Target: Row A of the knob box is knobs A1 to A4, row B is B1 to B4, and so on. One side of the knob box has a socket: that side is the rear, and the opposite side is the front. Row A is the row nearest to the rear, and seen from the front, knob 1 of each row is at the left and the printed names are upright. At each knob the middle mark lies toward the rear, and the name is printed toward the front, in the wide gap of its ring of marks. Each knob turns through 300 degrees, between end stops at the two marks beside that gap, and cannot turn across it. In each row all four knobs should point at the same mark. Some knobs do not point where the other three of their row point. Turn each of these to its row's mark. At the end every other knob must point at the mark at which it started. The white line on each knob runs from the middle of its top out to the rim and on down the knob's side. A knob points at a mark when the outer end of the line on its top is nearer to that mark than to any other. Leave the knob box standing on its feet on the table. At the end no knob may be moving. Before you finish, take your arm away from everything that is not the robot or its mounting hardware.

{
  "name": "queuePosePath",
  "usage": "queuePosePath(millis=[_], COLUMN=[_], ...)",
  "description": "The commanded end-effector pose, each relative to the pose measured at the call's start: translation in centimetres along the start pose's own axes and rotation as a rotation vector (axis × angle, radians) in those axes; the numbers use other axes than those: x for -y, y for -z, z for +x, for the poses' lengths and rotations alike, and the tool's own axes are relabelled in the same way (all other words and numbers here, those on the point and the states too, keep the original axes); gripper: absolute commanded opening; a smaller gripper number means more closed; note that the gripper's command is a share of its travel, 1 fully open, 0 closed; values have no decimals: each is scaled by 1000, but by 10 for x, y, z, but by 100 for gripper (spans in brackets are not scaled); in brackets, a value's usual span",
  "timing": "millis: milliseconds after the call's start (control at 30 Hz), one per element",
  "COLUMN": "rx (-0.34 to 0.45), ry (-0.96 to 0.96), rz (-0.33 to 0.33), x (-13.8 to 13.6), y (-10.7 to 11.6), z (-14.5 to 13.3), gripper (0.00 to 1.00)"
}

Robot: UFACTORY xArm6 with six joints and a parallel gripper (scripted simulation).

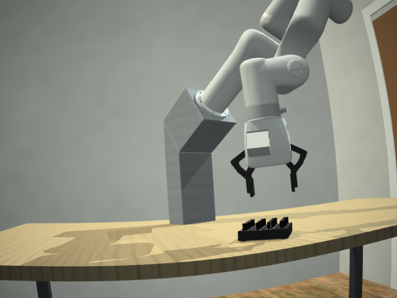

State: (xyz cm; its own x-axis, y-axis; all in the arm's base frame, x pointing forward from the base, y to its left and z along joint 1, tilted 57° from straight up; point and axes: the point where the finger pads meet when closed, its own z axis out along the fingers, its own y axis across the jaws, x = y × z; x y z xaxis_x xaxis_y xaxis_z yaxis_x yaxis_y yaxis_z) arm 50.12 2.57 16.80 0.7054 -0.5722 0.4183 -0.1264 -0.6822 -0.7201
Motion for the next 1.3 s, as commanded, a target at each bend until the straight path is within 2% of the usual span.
queuePosePath(millis=[0, 200, 1267], rx=[-57, -80, -81], ry=[-45, -71, -72], rz=[-19, -33, -34], x=[-6, -10, -10], y=[-5, -7, -7], z=[3, 4, 4], gripper=[100, 100, 100])
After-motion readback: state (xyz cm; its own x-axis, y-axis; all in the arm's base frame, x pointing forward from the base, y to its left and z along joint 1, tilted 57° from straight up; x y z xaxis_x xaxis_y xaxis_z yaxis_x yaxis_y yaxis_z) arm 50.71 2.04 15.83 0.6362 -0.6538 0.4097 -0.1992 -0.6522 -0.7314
